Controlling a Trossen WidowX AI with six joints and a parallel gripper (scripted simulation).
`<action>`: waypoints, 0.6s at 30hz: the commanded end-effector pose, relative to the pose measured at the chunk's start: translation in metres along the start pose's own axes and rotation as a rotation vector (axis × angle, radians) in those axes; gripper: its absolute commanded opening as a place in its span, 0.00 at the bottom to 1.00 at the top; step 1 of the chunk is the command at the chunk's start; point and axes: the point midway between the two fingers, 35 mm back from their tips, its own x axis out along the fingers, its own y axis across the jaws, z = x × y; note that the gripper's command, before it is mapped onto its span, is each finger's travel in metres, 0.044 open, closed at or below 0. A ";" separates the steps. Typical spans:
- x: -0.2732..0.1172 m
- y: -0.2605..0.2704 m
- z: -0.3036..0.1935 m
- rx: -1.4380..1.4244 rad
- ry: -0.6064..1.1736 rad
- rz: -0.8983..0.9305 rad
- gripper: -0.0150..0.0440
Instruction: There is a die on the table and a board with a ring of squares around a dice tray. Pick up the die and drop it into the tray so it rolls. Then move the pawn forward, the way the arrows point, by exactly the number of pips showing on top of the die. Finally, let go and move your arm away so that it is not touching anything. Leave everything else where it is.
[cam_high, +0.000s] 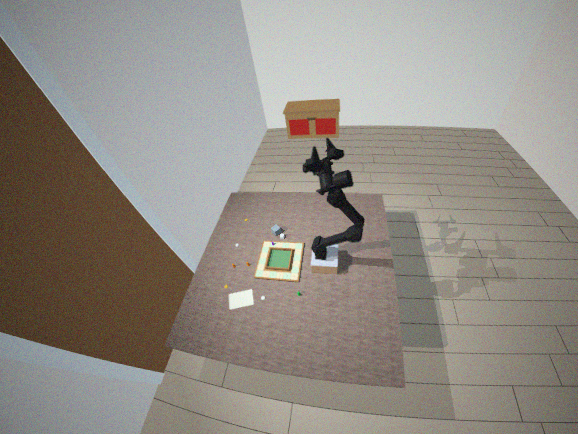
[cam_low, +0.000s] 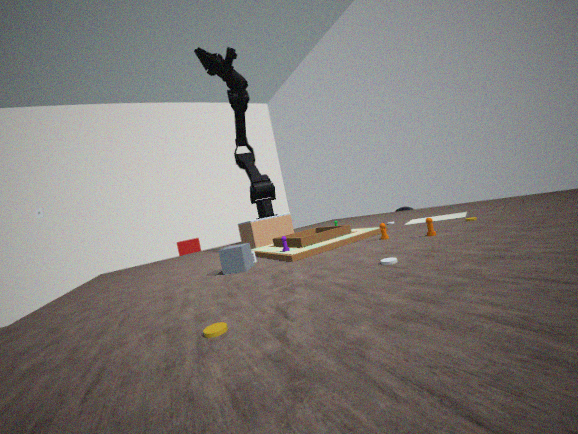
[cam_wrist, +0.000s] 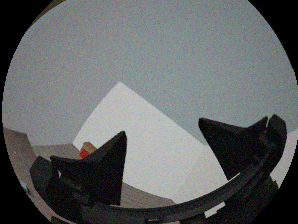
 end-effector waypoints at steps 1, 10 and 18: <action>0.000 0.001 0.001 0.003 -0.003 0.001 0.89; 0.015 0.096 0.057 -0.046 -0.123 0.176 0.72; 0.021 0.221 0.093 -0.110 -0.188 0.436 0.72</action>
